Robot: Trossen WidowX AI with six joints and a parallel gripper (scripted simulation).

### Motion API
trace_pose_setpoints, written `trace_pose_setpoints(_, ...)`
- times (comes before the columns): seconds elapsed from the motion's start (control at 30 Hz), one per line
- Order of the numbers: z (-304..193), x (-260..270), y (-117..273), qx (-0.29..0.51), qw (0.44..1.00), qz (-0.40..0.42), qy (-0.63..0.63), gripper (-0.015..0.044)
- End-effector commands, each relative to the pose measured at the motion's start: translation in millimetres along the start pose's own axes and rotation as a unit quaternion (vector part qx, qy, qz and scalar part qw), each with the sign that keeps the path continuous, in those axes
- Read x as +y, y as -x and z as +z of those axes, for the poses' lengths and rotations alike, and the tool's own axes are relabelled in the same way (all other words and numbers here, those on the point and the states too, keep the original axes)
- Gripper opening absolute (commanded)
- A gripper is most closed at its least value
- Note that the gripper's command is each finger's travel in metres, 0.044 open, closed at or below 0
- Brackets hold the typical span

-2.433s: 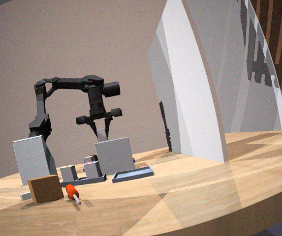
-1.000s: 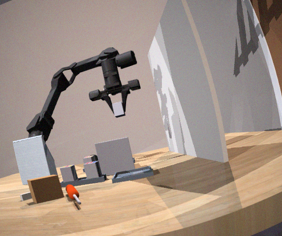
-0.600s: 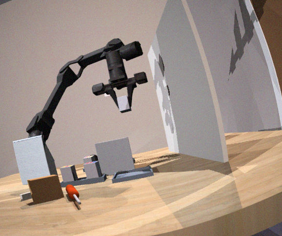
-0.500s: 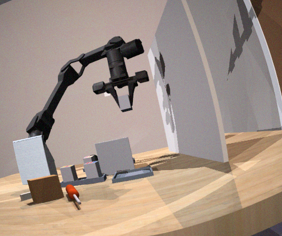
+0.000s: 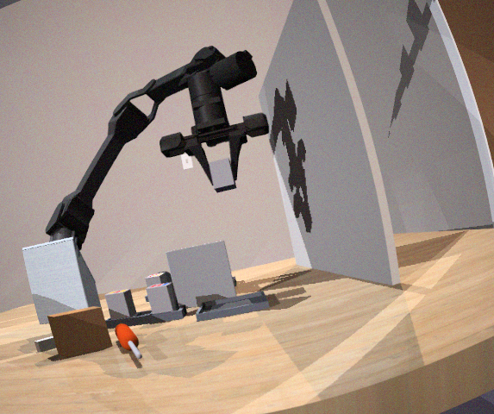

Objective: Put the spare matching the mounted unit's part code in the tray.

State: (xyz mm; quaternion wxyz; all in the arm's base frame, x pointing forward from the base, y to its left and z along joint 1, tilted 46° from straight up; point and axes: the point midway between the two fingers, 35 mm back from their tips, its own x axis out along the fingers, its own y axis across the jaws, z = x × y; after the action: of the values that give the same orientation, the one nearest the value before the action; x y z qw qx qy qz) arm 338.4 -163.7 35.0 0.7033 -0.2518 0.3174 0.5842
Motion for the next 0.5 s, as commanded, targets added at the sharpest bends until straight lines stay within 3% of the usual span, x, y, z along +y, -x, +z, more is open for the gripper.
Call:
trace_pose_setpoints(0.0, -30, 1, -5, -0.003, 1.0, 0.003, 0.005, 0.0)
trace_pose_setpoints(0.47, -113, 14, -23, -0.019, 1.0, 0.005, 0.023, 0.0)
